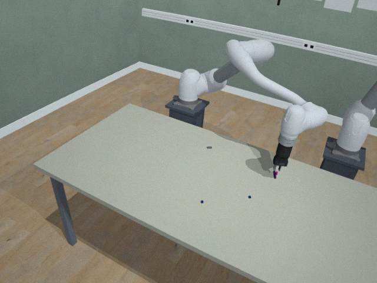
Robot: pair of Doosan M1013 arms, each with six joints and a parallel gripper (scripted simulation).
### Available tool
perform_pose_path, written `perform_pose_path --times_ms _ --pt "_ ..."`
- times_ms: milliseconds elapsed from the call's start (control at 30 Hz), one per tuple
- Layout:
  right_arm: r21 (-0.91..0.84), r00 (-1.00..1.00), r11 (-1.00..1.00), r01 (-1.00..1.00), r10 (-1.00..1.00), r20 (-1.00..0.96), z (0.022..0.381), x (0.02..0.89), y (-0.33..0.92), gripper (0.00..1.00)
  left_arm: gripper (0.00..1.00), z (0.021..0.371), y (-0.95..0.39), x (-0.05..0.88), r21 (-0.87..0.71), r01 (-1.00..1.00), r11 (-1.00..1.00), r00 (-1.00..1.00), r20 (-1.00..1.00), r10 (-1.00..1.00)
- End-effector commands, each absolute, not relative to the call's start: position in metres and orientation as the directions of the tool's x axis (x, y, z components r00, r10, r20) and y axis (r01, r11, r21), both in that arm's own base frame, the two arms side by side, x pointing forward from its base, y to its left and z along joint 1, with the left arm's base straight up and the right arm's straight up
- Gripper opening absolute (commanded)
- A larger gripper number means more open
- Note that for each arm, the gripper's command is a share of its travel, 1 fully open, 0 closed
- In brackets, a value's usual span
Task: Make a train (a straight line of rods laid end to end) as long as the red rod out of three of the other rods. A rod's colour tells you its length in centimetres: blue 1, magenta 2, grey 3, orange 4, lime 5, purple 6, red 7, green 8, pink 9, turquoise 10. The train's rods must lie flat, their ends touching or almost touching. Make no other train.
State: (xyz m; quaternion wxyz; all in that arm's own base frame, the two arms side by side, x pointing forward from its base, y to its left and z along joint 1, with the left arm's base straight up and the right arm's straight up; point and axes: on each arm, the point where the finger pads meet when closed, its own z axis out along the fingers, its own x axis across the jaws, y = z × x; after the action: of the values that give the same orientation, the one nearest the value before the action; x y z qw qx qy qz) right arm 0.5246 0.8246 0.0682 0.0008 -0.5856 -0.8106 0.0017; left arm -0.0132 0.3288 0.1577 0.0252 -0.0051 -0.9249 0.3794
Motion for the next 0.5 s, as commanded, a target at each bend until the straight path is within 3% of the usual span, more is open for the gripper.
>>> perform_pose_path --times_ms 0,467 --pt "0.001 -0.312 0.312 0.950 0.950 -0.002 0.060 0.525 0.825 0.54 1.00 0.159 0.325 -0.013 -0.706 -0.009 0.708 -0.999 0.038 0.024" --pt "0.002 -0.312 0.312 0.950 0.950 -0.002 0.042 0.525 0.825 0.54 1.00 0.159 0.325 -0.013 -0.706 -0.009 0.708 -0.999 0.038 0.024"
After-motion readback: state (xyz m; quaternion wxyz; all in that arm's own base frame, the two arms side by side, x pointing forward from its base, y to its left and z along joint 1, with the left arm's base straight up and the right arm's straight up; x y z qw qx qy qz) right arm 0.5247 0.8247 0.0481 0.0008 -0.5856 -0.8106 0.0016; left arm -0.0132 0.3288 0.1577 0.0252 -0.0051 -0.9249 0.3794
